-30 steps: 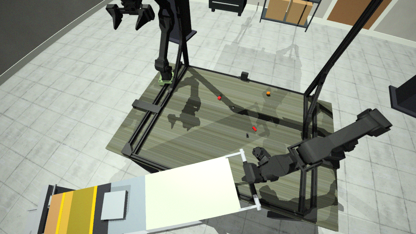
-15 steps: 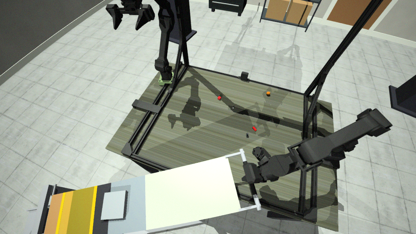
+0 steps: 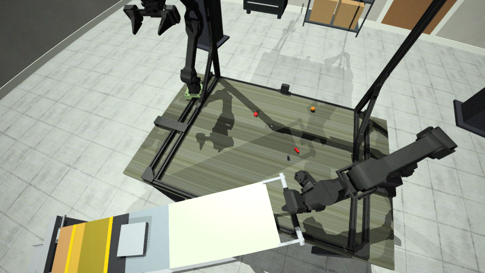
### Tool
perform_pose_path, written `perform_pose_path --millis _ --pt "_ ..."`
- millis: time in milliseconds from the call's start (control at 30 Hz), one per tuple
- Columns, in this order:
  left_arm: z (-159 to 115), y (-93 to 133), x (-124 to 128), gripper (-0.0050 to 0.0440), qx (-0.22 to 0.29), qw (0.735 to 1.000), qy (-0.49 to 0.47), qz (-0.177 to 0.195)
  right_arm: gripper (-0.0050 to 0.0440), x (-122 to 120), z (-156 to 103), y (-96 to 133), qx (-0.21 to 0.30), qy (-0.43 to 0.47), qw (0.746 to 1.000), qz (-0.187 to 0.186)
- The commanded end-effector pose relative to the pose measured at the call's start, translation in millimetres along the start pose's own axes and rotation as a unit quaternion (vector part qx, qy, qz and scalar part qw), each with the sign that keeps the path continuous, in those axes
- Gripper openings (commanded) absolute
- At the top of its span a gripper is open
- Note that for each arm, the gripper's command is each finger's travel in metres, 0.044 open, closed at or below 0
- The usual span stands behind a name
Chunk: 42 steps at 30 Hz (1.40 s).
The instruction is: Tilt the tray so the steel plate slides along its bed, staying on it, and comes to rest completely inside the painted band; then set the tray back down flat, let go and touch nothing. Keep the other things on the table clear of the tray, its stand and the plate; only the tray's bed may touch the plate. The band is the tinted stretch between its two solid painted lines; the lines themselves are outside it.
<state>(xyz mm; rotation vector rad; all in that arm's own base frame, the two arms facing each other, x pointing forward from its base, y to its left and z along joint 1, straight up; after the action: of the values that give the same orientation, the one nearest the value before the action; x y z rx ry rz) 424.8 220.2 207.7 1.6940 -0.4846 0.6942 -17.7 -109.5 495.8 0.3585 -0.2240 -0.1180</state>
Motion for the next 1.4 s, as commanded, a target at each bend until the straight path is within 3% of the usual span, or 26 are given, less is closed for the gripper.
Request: perform_pose_path --millis 0,433,667,1367 --pt "-4 12 20 0.0000 0.008 0.999 -0.001 0.033 0.0440 0 0 0 0.000 0.001 1.000 0.001" --pt "-5 14 22 0.0000 0.009 0.999 -0.001 0.038 0.0440 0 0 0 0.000 0.001 1.000 0.001" --pt "-1 0 3 0.0000 0.006 1.000 -0.001 0.024 0.0440 0 0 0 0.000 0.001 1.000 0.001" --pt "-1 1 4 0.0000 0.006 1.000 -0.001 0.023 0.0440 0 0 0 0.000 0.001 1.000 0.001"
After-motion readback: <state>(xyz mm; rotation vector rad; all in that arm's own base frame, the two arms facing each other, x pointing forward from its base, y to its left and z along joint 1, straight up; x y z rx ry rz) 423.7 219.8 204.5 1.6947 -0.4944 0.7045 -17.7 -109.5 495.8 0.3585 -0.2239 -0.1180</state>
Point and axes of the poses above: on each arm, the point midway between the two fingers, 35 mm back from their tips, its own y axis back along the fingers, its own x axis across the jaws, z = x × y, the point moved 7 cm from there along y, back along the fingers, and after that the axes turned 12 degrees about -y, right-handed, at the moved point
